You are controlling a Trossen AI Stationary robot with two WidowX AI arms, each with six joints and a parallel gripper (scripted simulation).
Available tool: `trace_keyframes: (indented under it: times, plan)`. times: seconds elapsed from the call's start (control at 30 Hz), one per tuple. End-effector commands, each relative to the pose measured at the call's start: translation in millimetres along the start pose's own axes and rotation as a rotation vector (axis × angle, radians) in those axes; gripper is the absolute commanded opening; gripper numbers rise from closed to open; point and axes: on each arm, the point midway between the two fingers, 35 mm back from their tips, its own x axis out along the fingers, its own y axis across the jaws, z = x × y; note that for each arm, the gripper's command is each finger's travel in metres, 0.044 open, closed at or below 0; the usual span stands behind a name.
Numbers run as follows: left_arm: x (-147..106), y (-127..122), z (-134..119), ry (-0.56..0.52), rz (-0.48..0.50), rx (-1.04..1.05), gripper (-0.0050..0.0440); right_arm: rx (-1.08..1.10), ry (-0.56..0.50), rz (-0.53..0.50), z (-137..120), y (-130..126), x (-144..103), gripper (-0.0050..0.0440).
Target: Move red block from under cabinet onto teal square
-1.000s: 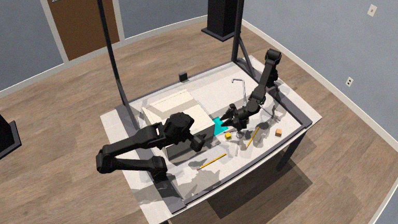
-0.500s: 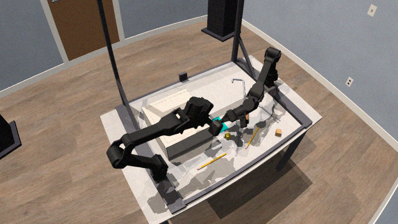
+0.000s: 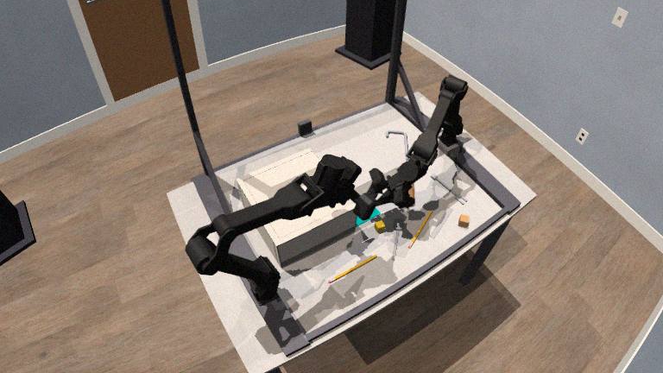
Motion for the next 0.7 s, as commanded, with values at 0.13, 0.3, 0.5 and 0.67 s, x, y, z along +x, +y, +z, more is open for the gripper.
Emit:
trace_keyframes:
  times: [0.13,0.3,0.5,0.67]
  plan:
    - [-11.7,-14.5,-4.4,-0.017,0.038,0.311,0.0253,0.002,-0.040,0.000,14.5,0.4,-5.2,0.0440]
    - [-13.7,-9.8,-10.6,-0.004,0.093,0.546,0.0253,0.002,-0.040,0.000,14.5,0.4,-5.2,0.0440]
    - [-16.7,-4.2,-17.6,0.028,0.154,0.812,0.0253,0.001,-0.032,0.000,10.9,0.0,-4.6,0.0440]
    - [-14.4,3.9,-21.5,0.063,0.190,0.938,0.0253,0.001,-0.032,0.000,10.9,0.0,-4.6,0.0440]
